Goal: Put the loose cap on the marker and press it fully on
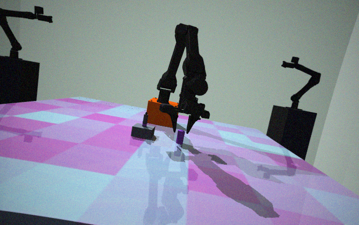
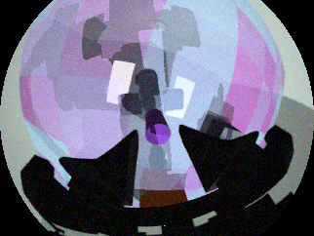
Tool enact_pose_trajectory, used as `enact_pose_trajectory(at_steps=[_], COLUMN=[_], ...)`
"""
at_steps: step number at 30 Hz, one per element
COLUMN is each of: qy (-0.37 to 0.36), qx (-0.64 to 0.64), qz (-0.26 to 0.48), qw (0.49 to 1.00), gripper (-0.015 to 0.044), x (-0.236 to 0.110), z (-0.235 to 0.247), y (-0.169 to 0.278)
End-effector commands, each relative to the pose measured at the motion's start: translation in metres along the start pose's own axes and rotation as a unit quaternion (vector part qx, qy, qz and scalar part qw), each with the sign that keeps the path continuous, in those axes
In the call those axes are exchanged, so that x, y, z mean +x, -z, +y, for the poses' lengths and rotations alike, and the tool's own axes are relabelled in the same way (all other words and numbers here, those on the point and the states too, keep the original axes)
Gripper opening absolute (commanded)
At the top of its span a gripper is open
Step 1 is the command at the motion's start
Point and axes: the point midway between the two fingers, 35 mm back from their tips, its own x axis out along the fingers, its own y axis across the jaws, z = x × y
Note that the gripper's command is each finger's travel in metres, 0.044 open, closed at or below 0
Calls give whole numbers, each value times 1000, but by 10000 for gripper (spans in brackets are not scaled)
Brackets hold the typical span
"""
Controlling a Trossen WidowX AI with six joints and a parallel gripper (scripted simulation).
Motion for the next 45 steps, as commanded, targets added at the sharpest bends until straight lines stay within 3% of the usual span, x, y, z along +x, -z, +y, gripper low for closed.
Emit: enact_pose_trajectory(at_steps=[1, 15, 19, 28, 31, 45], qy=[-3, -3, -3, -3, -3, -3], qx=[3, 3, 3, 3, 3, 3], qz=[0, 0, 0, 0, 0, 0], qw=[1000, 1000, 1000, 1000, 1000, 1000], gripper=[238, 238, 133, 73, 0, 0], x=[8, 28, 28, 28, 23, -19], z=[1, 1, 1, 0, 0, 0], y=[0, 1, 1, 1, 0, 0])
